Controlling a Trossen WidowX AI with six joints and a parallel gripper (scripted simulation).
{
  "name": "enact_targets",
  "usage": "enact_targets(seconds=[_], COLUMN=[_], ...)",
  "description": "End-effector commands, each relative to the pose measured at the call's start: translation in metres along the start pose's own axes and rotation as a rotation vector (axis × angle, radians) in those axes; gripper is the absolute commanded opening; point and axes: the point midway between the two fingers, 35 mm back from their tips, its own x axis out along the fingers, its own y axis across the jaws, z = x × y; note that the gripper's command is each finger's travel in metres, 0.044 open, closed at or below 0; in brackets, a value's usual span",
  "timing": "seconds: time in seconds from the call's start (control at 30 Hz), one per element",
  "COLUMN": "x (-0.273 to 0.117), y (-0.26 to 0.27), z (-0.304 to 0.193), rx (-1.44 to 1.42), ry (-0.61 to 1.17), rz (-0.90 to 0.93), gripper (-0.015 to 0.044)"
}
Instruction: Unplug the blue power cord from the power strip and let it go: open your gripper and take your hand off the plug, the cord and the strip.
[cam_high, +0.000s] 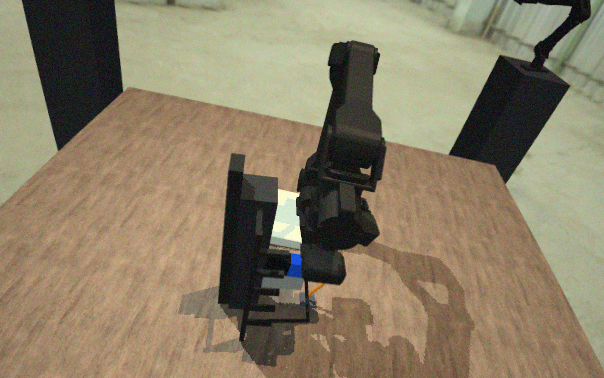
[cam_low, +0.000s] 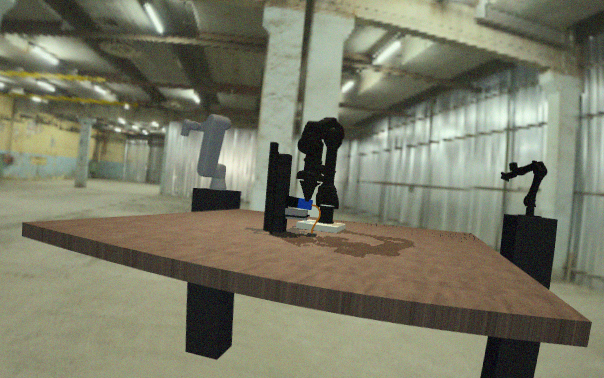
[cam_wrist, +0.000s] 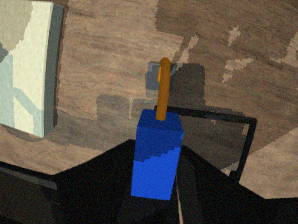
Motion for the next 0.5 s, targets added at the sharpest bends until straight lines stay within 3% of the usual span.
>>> enact_targets(seconds=[0.0,0.17,0.47], x=[-0.0024,-0.0029,-0.0017], y=[-0.0003,0.0002,-0.0002], z=[0.0212,0.0294,0.0228], rx=[-0.022,-0.023,-0.025], ry=[-0.053,-0.054,-0.056], rz=[-0.007,-0.007,-0.006], gripper=[0.0000,0.0000,0.0236])
